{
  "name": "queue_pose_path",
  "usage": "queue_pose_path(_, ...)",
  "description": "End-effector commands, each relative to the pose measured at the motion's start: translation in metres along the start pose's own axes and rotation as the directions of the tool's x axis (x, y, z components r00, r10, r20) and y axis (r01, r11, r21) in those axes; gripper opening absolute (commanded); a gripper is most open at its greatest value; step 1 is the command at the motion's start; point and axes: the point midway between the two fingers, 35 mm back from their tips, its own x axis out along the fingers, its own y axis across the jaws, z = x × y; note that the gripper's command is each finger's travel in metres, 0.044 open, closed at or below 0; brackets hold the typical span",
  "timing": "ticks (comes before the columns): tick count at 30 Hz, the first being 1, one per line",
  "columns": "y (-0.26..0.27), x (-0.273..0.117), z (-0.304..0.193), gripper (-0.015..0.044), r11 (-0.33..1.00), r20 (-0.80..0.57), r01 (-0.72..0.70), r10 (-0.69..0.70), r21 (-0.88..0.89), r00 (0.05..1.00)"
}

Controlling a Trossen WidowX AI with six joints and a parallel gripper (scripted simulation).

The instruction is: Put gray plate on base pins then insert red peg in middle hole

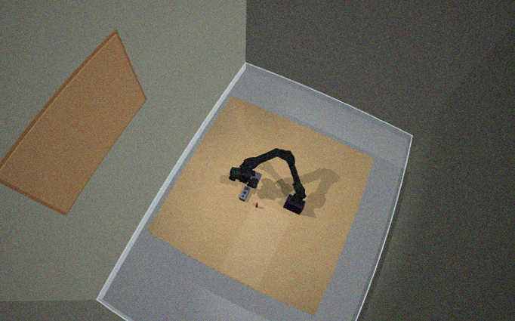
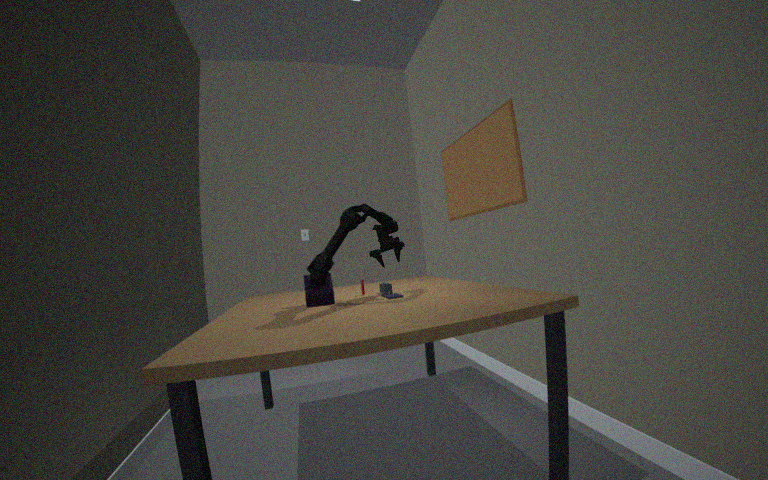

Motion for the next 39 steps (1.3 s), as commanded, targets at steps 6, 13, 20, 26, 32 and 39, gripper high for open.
queue_pose_path(6, -0.03, 0.026, -0.029, 0.044, 0.966, 0.013, 0.208, -0.213, 0.155, 0.977)
queue_pose_path(13, -0.038, 0.06, -0.028, 0.044, 0.966, 0.014, 0.208, -0.213, 0.156, 0.977)
queue_pose_path(20, -0.042, 0.073, -0.026, 0.044, 0.966, 0.015, 0.208, -0.213, 0.156, 0.977)
queue_pose_path(26, -0.043, 0.078, -0.026, 0.044, 0.966, 0.015, 0.208, -0.213, 0.156, 0.977)
queue_pose_path(32, -0.045, 0.088, -0.026, 0.044, 0.966, 0.015, 0.208, -0.212, 0.156, 0.977)
queue_pose_path(39, -0.047, 0.099, -0.026, 0.044, 0.966, 0.016, 0.207, -0.212, 0.156, 0.977)
